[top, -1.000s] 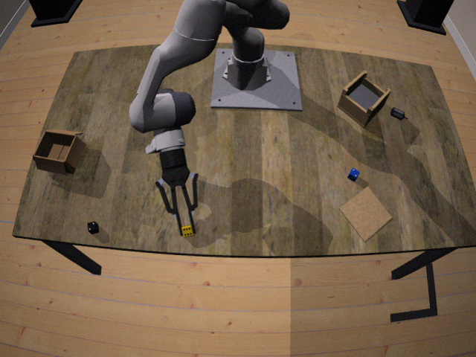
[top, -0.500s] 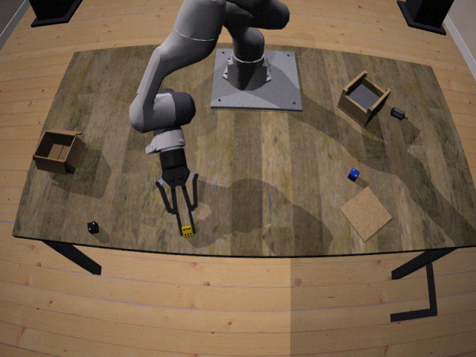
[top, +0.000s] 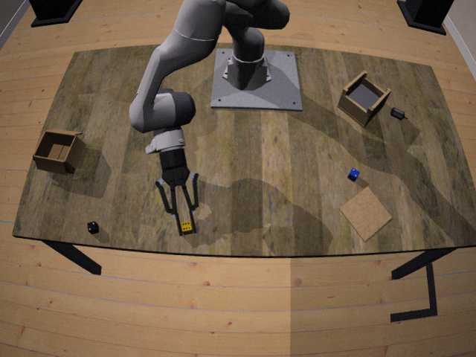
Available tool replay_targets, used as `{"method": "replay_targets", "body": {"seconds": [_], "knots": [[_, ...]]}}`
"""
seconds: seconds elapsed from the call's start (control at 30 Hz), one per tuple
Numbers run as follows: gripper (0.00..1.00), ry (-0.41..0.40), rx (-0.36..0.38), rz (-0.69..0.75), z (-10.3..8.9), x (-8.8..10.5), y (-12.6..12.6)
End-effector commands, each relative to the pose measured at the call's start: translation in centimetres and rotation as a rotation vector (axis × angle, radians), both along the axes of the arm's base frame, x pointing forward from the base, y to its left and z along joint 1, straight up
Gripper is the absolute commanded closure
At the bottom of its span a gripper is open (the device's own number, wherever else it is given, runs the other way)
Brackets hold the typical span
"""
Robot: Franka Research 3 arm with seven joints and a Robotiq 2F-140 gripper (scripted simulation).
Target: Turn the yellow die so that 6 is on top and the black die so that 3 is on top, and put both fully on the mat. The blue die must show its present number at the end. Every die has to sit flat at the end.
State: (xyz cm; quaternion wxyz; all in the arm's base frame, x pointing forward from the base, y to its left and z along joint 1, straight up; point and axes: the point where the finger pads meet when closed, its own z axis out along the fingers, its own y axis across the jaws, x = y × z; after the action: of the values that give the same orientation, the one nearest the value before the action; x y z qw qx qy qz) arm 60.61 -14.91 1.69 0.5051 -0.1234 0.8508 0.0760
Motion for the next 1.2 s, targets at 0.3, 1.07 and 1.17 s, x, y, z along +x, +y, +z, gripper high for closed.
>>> {"method": "replay_targets", "body": {"seconds": [0.3, 1.07, 1.17], "knots": [[0.65, -0.005, -0.002, -0.003, 0.08, 0.12, -0.22], [0.65, -0.005, -0.002, -0.003, 0.08, 0.12, -0.22], [0.65, -0.005, -0.002, -0.003, 0.08, 0.12, -0.22]]}}
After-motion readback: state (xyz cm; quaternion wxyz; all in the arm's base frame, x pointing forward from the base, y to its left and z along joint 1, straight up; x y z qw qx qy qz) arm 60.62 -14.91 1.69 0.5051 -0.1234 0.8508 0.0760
